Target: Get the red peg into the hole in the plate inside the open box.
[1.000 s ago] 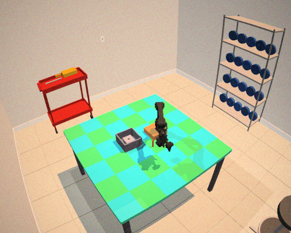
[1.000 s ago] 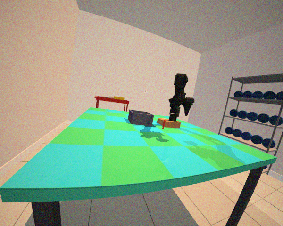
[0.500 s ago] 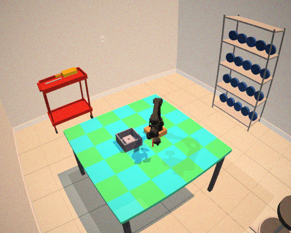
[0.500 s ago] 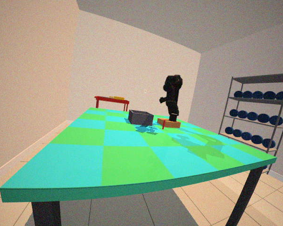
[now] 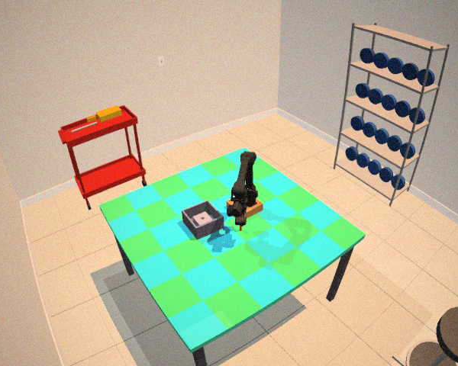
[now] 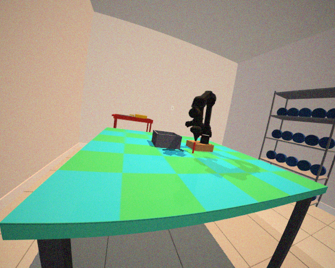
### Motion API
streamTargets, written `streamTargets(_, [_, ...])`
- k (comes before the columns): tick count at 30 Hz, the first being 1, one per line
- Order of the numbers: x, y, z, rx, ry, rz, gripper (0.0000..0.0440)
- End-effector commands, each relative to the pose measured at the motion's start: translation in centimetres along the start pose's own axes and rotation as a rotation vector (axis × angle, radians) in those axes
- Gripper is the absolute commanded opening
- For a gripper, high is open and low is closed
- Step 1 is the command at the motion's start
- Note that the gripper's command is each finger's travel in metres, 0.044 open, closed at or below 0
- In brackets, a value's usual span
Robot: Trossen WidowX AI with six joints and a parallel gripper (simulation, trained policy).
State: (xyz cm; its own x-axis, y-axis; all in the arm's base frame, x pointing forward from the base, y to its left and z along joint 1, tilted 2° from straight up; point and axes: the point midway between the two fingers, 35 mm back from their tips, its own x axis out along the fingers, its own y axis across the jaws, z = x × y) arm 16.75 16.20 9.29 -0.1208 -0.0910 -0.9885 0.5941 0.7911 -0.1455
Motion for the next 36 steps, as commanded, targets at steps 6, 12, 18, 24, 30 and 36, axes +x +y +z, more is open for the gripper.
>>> streamTargets(6, [3.2, -0.8, 0.8, 0.044, -0.030, -0.018, 0.0440])
streamTargets(12, [5.8, -0.8, 1.3, 0.056, -0.056, -0.009, 0.0440])
streamTargets(18, [8.1, -0.6, 1.8, 0.056, -0.074, -0.002, 0.0425])
streamTargets(24, [9.9, -1.0, 1.8, 0.054, -0.071, -0.022, 0.0283])
streamTargets(30, [10.7, -1.4, 1.8, 0.061, -0.063, -0.054, 0.0126])
streamTargets(36, [10.6, -1.8, 2.1, 0.063, -0.073, -0.094, 0.0012])
